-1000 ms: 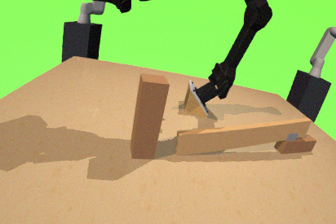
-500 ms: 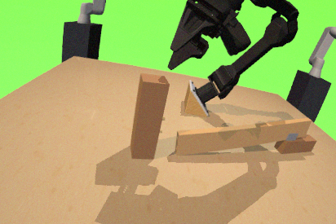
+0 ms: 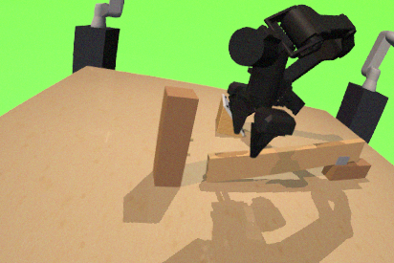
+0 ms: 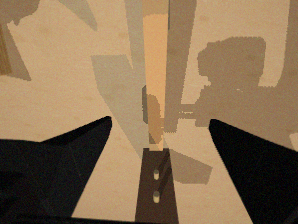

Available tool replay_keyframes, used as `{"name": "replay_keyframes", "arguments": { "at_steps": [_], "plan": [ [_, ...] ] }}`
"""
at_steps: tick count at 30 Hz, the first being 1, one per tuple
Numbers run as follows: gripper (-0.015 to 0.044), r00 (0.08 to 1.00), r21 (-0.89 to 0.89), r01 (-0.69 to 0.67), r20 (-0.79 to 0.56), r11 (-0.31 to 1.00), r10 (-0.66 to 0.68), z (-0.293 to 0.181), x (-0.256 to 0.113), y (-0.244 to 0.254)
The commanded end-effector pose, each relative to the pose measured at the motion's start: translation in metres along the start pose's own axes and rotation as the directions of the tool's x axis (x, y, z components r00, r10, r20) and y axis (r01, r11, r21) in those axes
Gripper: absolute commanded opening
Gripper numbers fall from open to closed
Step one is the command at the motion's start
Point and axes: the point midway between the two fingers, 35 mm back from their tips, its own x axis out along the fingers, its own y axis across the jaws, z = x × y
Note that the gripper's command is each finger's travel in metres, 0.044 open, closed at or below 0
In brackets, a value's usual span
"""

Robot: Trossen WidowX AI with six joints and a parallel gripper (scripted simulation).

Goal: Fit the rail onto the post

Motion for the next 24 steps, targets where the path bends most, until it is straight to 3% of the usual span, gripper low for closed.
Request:
{"name": "replay_keyframes", "arguments": {
  "at_steps": [1, 24],
  "plan": [
    [0.044, 0.999, -0.027, -0.009, 0.036, 1.0, 0.01, 0.007, 0.002, 0.003],
    [0.044, 0.999, -0.027, -0.009, 0.034, 1.0, 0.009, 0.003, 0.034, 0.002]
  ]
}}
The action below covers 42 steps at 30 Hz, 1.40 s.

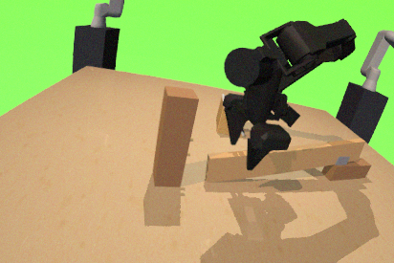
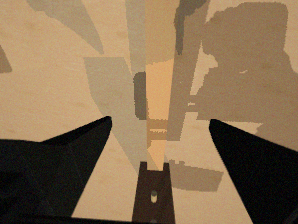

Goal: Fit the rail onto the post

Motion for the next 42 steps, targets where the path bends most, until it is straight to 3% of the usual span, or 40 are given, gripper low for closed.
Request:
{"name": "replay_keyframes", "arguments": {
  "at_steps": [1, 26, 40, 42],
  "plan": [
    [0.044, 1.0, 0.007, 0.0, 0.006, 1.0, 0.0, 0.001, 0.007, 0.001],
    [0.044, 1.0, 0.006, 0.001, 0.009, 1.0, -0.001, 0.003, 0.044, 0.002],
    [0.0072, 1.0, 0.006, 0.001, 0.009, 1.0, -0.001, 0.003, 0.044, 0.002],
    [0.0059, 1.0, 0.006, 0.001, 0.009, 1.0, -0.001, 0.003, 0.044, 0.002]
  ]
}}
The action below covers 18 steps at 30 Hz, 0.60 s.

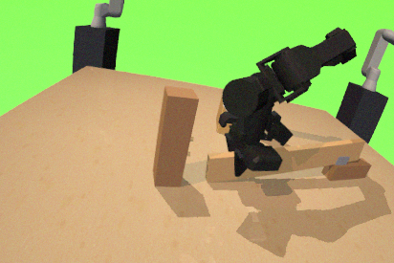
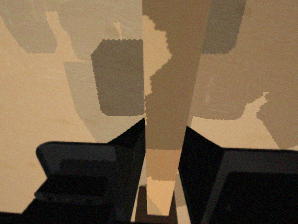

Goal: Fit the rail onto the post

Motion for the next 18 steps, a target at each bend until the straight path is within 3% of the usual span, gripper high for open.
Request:
{"name": "replay_keyframes", "arguments": {
  "at_steps": [1, 6, 18],
  "plan": [
    [0.0053, 1.0, 0.004, 0.003, 0.003, 1.0, -0.003, 0.0003, 0.0003, -0.0003],
    [0.0, 1.0, 0.004, 0.003, 0.003, 1.0, -0.003, 0.0003, 0.0003, -0.0003],
    [0.0, 1.0, 0.004, 0.003, 0.003, 1.0, -0.003, 0.0001, -0.0001, -0.0003]
  ]
}}
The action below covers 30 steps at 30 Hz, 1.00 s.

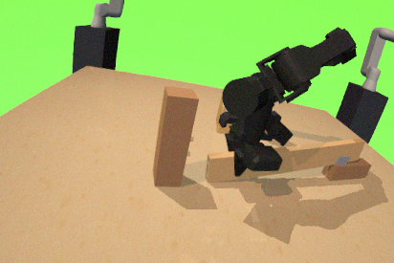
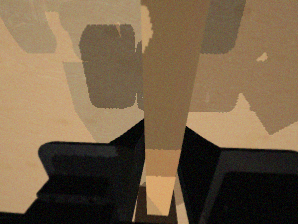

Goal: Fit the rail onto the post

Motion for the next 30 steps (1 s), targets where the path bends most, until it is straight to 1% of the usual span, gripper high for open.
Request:
{"name": "replay_keyframes", "arguments": {
  "at_steps": [1, 30],
  "plan": [
    [0.0, 1.0, 0.002, 0.001, 0.002, 1.0, -0.001, 0.0, -0.001, 0.0],
    [0.0, 1.0, 0.002, 0.001, 0.002, 1.0, -0.001, 0.0, -0.015, -0.003]
  ]
}}
